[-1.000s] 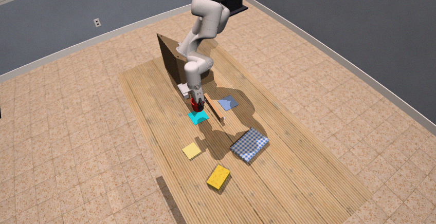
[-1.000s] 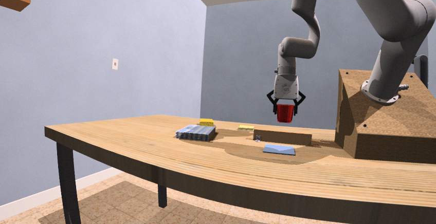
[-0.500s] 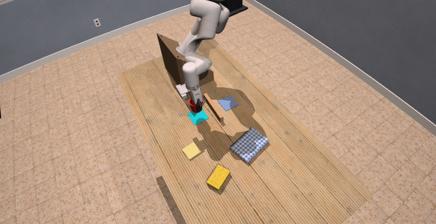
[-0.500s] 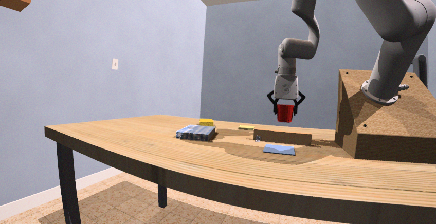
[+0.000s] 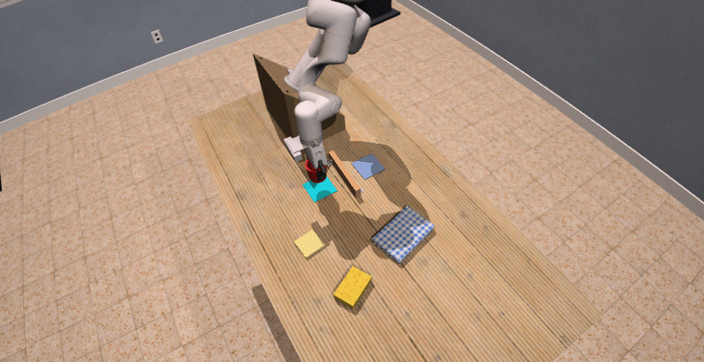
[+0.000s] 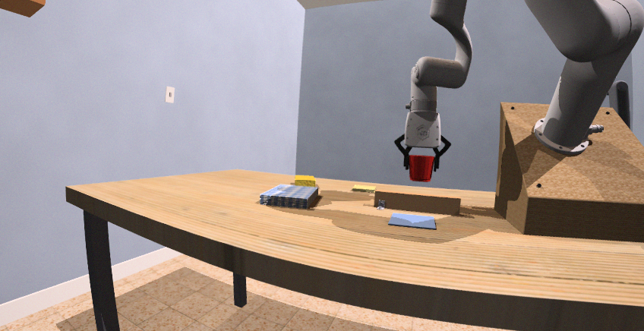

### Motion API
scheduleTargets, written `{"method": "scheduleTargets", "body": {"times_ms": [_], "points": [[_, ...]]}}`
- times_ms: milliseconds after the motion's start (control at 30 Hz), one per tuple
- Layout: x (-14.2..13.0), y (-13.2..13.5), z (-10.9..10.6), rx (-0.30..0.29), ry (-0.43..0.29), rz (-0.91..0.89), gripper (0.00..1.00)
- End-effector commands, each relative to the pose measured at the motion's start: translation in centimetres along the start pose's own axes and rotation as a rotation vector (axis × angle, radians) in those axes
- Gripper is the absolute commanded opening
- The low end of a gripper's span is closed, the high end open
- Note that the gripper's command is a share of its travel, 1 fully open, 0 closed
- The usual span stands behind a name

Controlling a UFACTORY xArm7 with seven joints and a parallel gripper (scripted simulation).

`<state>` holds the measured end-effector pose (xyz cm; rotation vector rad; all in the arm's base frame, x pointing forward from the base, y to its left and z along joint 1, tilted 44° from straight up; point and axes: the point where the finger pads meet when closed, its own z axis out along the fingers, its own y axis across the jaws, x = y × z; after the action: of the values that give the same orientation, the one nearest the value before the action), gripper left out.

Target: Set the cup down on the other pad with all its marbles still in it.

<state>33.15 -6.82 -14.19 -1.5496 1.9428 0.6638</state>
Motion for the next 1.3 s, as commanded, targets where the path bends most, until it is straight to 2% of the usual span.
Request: {"method": "scheduleTargets", "body": {"times_ms": [0,733,1267], "points": [[0.1,-0.1,0.3,0.003,0.003,0.0,0.85],[0.2,-0.1,4.5,0.003,0.003,0.0,0.85],[0.2,-0.1,5.1,0.003,0.003,0.0,0.85]]}}
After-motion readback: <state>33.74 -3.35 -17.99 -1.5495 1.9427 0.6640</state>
